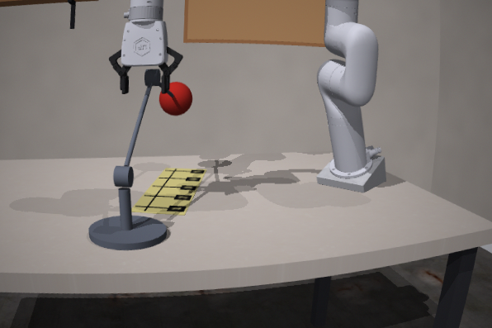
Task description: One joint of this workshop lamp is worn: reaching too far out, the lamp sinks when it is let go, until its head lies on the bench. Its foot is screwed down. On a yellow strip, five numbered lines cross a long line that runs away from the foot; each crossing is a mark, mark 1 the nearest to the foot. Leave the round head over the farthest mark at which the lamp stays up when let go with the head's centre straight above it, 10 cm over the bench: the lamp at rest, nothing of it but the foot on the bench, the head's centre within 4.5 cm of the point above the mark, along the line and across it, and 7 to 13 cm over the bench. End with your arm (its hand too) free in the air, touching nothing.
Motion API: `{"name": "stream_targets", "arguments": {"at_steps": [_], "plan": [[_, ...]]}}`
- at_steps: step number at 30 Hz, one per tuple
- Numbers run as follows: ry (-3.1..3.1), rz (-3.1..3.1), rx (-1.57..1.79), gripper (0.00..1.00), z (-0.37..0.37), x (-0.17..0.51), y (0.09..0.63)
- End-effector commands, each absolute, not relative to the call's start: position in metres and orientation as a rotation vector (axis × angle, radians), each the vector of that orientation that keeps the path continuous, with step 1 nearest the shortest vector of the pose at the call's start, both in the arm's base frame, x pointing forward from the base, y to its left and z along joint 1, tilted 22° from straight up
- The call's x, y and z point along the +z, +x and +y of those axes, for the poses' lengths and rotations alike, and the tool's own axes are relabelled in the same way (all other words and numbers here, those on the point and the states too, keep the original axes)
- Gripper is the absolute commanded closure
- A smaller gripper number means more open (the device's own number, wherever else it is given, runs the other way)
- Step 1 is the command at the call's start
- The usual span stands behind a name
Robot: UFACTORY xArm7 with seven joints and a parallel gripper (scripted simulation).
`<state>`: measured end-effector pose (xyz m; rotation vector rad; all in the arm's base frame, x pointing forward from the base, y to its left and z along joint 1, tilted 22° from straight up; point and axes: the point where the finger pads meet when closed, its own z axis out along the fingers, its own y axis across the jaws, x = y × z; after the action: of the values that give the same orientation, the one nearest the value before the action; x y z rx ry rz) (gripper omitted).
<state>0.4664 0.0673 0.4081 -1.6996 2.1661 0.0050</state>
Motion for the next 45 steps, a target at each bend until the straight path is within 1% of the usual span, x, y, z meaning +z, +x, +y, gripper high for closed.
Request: {"name": "stream_targets", "arguments": {"at_steps": [1, 35, 45], "plan": [[-1.696, 2.165, 0.002, 0.0, 0.066, 0.41, 0.467], [-1.695, 2.163, 0.0, 0.0, 0.039, 0.518, 0.432], [-1.694, 2.162, -0.001, 0.0, 0.039, 0.516, 0.432]]}}
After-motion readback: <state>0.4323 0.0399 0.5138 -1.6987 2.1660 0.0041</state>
